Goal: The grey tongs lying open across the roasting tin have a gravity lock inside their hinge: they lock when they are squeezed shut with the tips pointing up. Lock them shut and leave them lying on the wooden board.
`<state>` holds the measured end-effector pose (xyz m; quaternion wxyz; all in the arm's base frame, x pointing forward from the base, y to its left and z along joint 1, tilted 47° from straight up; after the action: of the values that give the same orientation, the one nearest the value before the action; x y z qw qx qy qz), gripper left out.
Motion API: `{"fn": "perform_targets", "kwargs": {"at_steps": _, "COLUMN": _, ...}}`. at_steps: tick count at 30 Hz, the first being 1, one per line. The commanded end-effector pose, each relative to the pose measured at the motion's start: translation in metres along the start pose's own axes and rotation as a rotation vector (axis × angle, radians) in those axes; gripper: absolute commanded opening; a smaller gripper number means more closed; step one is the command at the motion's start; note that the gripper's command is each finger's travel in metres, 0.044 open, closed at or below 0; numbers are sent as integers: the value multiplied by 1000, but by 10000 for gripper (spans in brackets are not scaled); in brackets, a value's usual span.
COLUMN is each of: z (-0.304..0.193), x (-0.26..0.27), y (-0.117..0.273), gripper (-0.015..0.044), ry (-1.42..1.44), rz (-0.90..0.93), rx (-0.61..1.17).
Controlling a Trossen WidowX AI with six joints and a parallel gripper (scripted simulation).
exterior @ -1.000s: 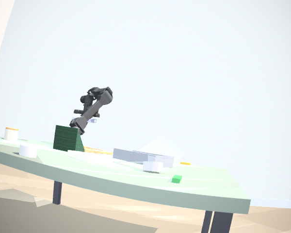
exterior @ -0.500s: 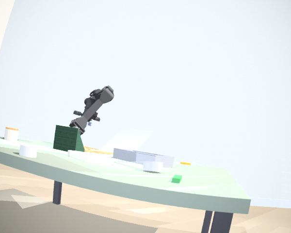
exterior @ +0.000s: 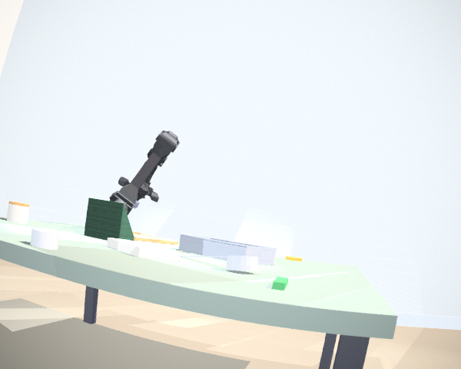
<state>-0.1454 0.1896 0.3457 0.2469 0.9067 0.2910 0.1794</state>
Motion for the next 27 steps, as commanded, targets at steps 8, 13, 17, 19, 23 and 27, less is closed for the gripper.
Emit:
{"fn": "perform_targets", "kwargs": {"at_steps": 8, "z": -5, "x": 8, "y": 1, "gripper": -150, "ry": -48, "rz": -72, "rx": 236}}
{"fn": "perform_targets", "kwargs": {"at_steps": 13, "z": -6, "x": 12, "y": 4, "gripper": -150, "ry": -40, "rz": -90, "rx": 346}}
{"fn": "perform_targets", "kwargs": {"at_steps": 17, "z": -6, "x": 15, "y": 8, "gripper": -150, "ry": -19, "rz": -99, "rx": 434}}
{"fn": "perform_targets", "kwargs": {"at_steps": 19, "z": -5, "x": 16, "y": 11, "gripper": -150, "ry": -4, "rz": -102, "rx": 477}}
{"fn": "perform_targets", "kwargs": {"at_steps": 23, "z": -3, "x": 18, "y": 16, "gripper": -150, "ry": 35, "rz": -105, "rx": 560}}
{"fn": "perform_targets", "kwargs": {"at_steps": 27, "z": 1, "x": 18, "y": 22, "gripper": -150, "ry": 87, "rz": -104, "rx": 638}}
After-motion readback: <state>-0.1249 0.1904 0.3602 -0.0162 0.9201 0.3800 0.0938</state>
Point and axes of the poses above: the point midway between the two fingers, 35 mm back from their tips, its own y axis back along the fingers, its own x axis across the jaws, z = x × y, the point moved 1 cm from there along y, back along the fingers, and after that the axes turned 7 degrees about -y, right-handed, at the moved point
